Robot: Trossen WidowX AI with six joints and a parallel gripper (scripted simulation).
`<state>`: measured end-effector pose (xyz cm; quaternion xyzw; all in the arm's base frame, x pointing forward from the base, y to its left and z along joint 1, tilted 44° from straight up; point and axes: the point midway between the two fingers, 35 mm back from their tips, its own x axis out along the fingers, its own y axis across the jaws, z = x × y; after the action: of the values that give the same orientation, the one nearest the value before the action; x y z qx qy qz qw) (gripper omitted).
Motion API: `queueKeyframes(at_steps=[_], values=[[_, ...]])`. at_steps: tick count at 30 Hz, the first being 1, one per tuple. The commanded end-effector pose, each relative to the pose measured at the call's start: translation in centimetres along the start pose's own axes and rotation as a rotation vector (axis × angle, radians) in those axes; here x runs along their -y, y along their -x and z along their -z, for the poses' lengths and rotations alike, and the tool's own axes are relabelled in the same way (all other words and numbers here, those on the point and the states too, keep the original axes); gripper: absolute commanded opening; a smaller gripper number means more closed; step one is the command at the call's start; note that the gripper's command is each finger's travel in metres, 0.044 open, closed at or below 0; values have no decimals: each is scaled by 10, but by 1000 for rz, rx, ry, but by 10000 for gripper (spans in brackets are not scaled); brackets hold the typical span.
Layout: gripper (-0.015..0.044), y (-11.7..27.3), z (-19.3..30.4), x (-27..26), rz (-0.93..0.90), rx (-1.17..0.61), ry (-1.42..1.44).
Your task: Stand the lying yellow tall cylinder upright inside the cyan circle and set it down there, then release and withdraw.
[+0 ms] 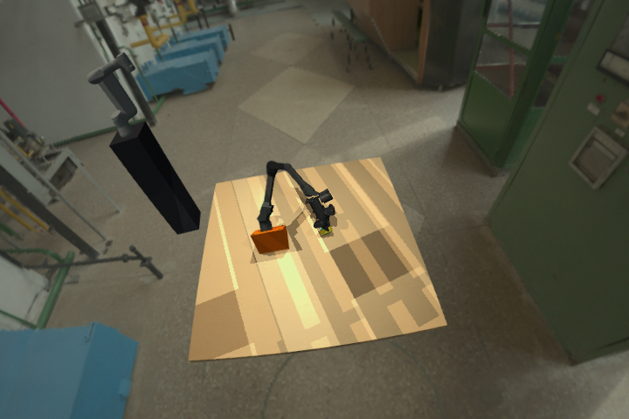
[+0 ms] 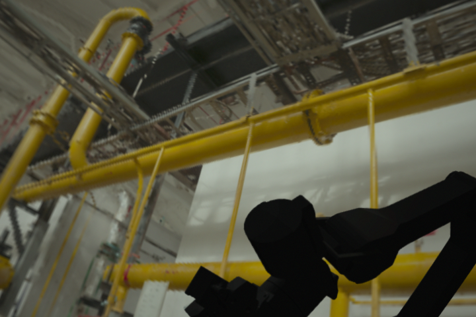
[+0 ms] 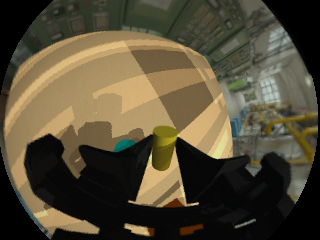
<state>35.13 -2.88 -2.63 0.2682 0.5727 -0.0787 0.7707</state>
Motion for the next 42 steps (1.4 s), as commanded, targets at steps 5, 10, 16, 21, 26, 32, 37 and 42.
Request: queueKeyframes(at_steps=[5,10,16,21,26,32,37,42], values=[[105,0,0,0,17,50,-10],[105,-1,0,0,24,82,-12],[105,-1,0,-1,32,120,-17],[105,-2,0,-1,37,153,-21],[105,-1,0,-2,41,186,-26],[105,-1,0,-3,44,226,-33],[105,0,0,-4,46,259,-40],[105,1,0,-5,46,293,-47]])
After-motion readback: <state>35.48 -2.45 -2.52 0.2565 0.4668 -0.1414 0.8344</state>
